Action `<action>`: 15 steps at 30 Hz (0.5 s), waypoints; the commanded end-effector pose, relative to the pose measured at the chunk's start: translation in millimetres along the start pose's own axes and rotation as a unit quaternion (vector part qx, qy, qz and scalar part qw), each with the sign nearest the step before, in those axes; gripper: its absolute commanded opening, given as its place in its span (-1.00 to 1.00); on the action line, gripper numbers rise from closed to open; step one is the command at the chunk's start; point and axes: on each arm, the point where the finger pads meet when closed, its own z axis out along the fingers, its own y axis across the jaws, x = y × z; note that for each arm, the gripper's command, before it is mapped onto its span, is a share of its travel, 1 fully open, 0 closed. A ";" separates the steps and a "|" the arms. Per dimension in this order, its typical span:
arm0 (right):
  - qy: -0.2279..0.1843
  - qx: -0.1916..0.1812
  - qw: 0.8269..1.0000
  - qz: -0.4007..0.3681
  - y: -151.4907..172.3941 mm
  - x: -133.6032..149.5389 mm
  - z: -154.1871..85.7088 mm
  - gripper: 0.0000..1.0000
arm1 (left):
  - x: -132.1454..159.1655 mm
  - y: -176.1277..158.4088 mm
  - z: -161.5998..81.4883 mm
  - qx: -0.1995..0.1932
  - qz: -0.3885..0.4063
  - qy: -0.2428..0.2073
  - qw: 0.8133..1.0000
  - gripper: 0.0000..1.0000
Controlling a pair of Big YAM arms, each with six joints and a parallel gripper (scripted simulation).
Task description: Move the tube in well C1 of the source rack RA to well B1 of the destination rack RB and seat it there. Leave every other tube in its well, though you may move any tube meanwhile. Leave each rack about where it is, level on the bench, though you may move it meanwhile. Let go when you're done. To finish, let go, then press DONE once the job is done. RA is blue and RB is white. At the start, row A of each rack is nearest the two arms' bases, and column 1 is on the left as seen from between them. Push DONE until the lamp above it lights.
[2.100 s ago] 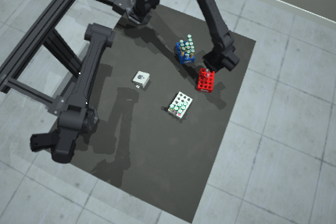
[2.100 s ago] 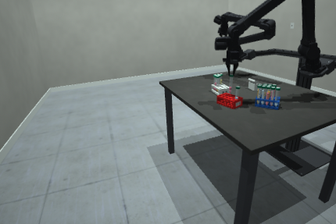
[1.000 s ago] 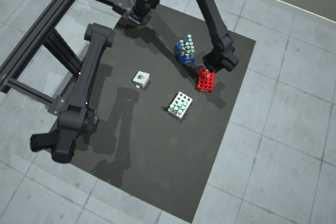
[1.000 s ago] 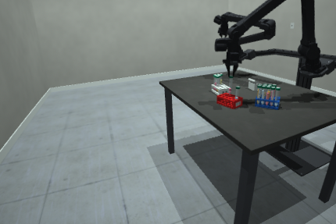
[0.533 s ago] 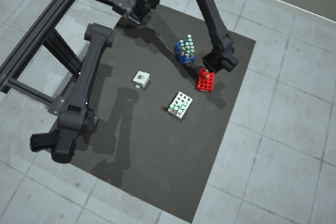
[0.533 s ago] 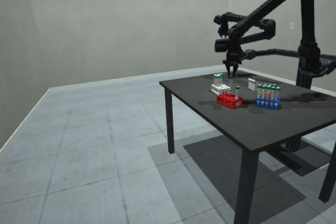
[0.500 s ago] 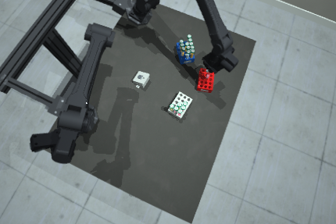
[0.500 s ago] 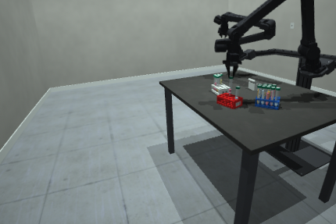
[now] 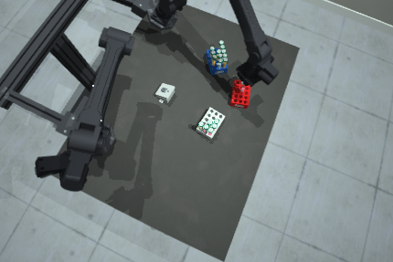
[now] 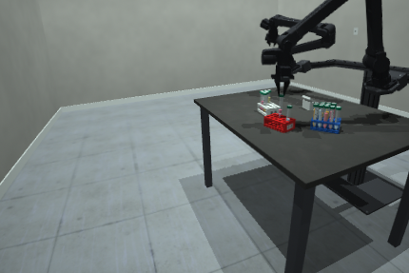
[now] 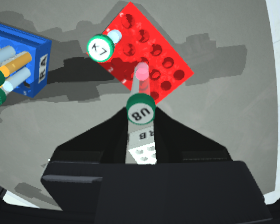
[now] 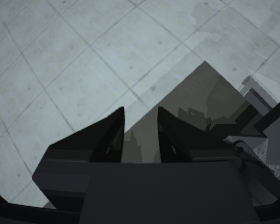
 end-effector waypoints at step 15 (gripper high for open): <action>-0.008 -0.014 1.000 0.004 8.7 -8.2 -11.1 -0.40 | -4.8 2.6 18.7 -0.009 -0.001 0.001 1.000 -1.00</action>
